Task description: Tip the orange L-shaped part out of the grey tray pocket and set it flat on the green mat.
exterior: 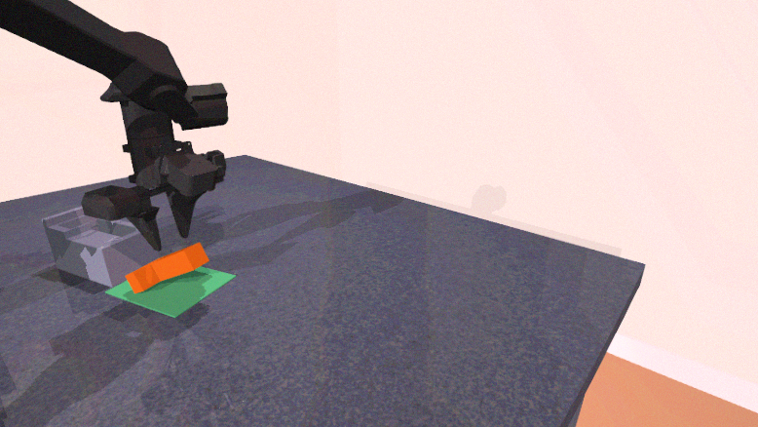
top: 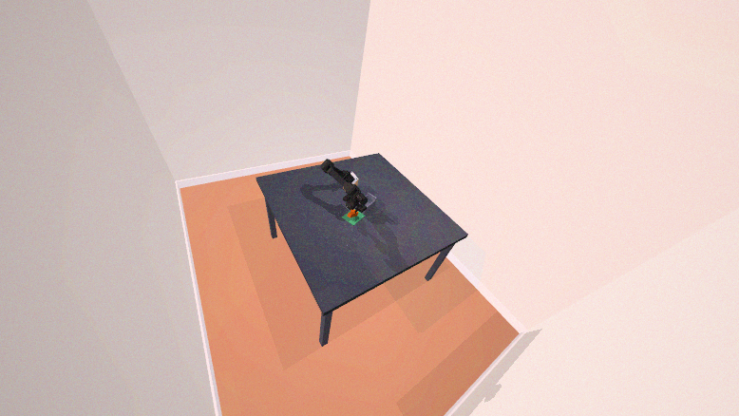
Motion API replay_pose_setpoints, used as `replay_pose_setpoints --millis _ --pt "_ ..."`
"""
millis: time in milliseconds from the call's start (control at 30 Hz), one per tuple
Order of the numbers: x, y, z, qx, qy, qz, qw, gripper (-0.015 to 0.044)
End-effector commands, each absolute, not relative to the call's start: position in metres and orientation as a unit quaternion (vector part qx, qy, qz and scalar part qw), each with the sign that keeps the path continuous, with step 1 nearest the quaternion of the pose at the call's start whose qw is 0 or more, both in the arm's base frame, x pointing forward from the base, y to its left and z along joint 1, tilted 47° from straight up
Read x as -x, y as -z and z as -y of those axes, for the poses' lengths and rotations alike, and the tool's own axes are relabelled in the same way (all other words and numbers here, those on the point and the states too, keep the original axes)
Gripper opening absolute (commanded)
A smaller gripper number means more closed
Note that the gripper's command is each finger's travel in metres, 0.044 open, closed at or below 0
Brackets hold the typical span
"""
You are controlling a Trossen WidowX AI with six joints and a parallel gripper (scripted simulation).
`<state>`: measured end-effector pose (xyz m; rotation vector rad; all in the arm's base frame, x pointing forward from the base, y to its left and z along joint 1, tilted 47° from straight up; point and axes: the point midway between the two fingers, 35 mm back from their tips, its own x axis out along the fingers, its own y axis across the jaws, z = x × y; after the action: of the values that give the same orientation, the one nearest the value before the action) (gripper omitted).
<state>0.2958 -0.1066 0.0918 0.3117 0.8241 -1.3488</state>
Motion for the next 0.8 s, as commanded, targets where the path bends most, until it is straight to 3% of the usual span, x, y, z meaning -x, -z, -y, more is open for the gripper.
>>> replay_pose_setpoints --millis 0,133,767 --pt "-0.298 -0.100 0.097 -0.141 0.603 -0.369 0.693 0.0315" --pt "-0.299 -0.130 0.063 -0.141 0.602 -0.371 0.693 0.0400" --pt "-0.298 -0.147 0.045 -0.139 0.599 -0.367 0.698 0.0400"
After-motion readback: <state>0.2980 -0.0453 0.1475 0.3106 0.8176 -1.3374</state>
